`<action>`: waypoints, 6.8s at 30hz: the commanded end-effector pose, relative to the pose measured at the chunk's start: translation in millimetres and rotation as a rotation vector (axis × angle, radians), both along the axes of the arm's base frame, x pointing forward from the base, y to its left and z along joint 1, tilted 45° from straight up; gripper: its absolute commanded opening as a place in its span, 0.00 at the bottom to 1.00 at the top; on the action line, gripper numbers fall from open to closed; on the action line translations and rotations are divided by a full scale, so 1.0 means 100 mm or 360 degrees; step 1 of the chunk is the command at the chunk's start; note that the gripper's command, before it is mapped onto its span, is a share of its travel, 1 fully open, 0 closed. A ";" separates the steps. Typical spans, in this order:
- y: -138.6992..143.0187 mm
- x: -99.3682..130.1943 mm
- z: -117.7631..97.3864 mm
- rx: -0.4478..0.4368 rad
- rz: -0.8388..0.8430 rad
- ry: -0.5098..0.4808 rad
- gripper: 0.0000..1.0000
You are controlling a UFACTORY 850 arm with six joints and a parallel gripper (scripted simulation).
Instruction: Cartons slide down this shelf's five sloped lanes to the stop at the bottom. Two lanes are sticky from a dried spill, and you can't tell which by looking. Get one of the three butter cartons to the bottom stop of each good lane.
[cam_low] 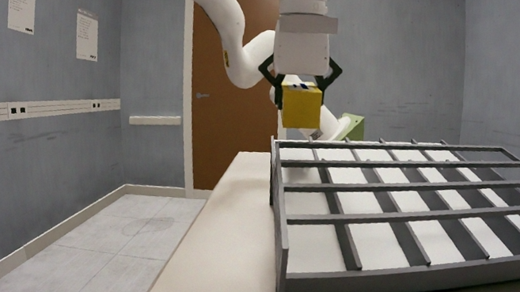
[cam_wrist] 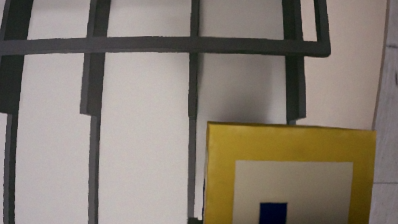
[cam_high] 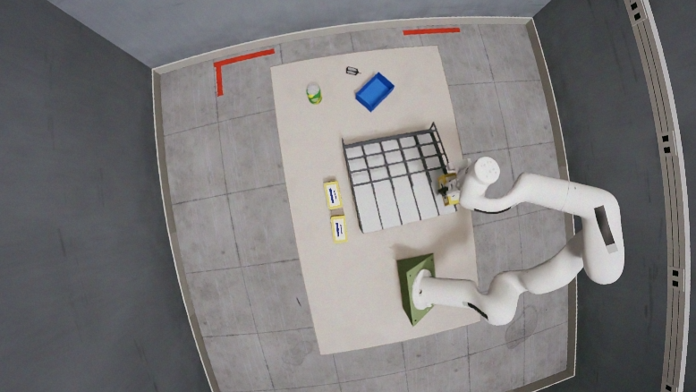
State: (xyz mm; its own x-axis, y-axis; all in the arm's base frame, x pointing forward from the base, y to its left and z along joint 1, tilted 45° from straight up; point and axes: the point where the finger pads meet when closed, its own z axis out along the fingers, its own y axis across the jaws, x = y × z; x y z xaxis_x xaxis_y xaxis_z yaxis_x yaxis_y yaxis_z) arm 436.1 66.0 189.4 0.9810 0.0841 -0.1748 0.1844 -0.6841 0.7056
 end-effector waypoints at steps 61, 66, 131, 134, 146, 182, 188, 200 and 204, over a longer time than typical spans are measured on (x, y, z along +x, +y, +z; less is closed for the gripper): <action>-0.36 -0.08 -0.33 -0.0030 -0.0117 0.0109 0.00; -0.36 -0.08 -0.33 -0.0030 -0.0117 0.0109 0.00; -0.43 -0.09 -0.39 -0.0030 -0.0117 0.0108 0.00; -0.43 -0.09 -0.39 -0.0030 -0.0117 0.0108 0.00; -0.46 -0.10 -0.41 -0.0030 -0.0117 0.0108 0.00; -0.49 -0.11 -0.44 -0.0030 -0.0117 0.0108 0.00; -0.49 -0.11 -0.44 -0.0030 -0.0117 0.0108 0.00; -0.50 -0.11 -0.46 -0.0030 -0.0117 0.0108 0.00; -0.50 -0.11 -0.46 -0.0030 -0.0117 0.0108 0.00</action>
